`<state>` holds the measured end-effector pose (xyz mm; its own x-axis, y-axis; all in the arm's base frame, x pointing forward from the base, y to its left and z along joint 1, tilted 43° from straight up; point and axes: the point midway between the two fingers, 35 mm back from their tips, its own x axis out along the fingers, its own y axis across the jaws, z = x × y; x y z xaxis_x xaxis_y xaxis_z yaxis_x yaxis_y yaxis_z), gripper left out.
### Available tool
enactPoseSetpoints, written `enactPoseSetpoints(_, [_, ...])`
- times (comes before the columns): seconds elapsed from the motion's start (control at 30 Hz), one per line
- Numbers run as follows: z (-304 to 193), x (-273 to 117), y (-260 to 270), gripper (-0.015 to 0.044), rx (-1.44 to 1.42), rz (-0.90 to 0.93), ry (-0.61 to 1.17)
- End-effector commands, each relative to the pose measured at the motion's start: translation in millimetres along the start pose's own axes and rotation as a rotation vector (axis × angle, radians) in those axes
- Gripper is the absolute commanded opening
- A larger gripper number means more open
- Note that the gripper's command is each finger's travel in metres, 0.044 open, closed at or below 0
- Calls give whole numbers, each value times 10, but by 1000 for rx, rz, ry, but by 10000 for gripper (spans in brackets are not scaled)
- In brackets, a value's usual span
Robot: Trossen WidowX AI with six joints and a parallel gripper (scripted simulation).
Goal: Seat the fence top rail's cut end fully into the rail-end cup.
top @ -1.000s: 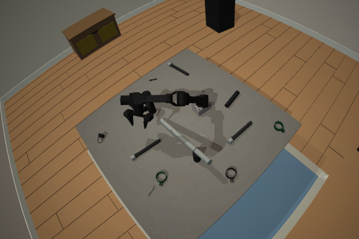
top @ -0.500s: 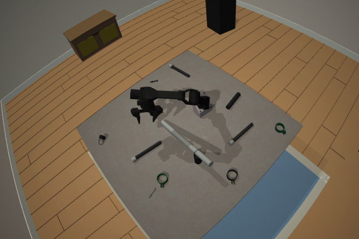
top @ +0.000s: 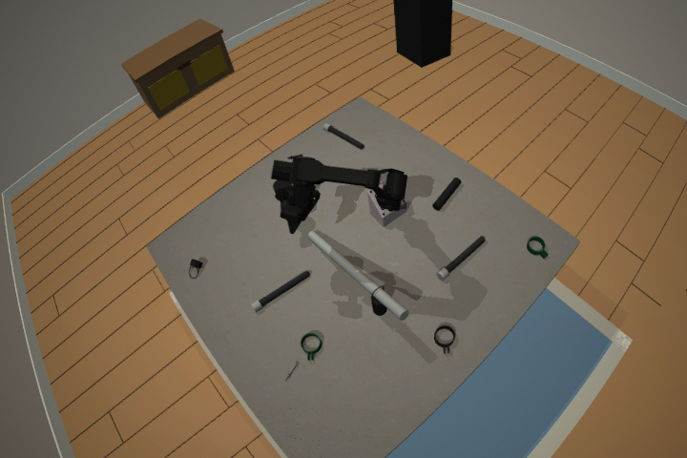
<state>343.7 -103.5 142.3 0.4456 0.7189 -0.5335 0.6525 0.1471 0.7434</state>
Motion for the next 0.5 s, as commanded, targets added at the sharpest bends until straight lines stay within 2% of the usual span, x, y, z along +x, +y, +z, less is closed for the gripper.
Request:
enactPoseSetpoints(0.0, [-463,-194,-409,440,-792,-76,-57])
enactPoseSetpoints(0.13, [-549,-212,-485,440,-992,-95,-58])
enactPoseSetpoints(0.47, [-555,-213,-491,440,-1007,-96,-58])
